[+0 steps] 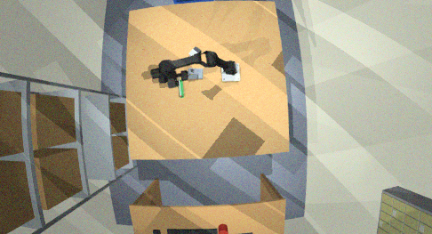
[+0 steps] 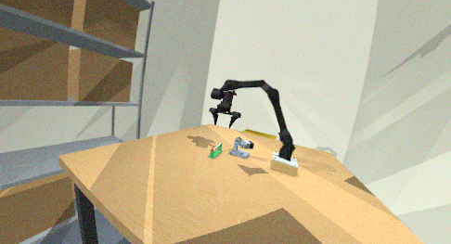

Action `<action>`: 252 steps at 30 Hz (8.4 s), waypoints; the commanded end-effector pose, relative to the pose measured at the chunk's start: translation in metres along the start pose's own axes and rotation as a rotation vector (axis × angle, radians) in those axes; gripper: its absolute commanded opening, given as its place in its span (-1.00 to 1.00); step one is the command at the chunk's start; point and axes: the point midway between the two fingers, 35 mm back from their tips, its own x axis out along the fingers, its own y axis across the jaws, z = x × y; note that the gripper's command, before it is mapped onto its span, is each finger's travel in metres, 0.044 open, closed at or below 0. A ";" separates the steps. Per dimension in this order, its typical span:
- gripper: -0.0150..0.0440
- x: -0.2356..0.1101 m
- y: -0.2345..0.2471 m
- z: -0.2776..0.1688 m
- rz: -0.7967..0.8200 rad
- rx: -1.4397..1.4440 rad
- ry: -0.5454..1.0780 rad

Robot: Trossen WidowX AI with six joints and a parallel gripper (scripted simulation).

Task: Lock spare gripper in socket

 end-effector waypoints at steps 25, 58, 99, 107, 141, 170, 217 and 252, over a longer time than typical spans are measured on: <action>1.00 0.016 0.127 -0.241 -0.295 0.770 -0.323; 1.00 0.102 0.128 -0.259 -0.292 0.770 -0.322; -0.25 0.110 0.126 -0.262 -0.292 0.770 -0.322; -0.49 0.062 0.123 -0.256 -0.293 0.770 -0.322; -0.49 0.013 0.131 -0.217 -0.180 1.044 -0.460; -0.49 0.011 0.142 -0.155 0.243 1.731 -0.708; -0.49 -0.006 0.157 -0.084 1.175 2.610 -0.650; -0.49 0.036 0.133 -0.092 1.164 2.620 -0.661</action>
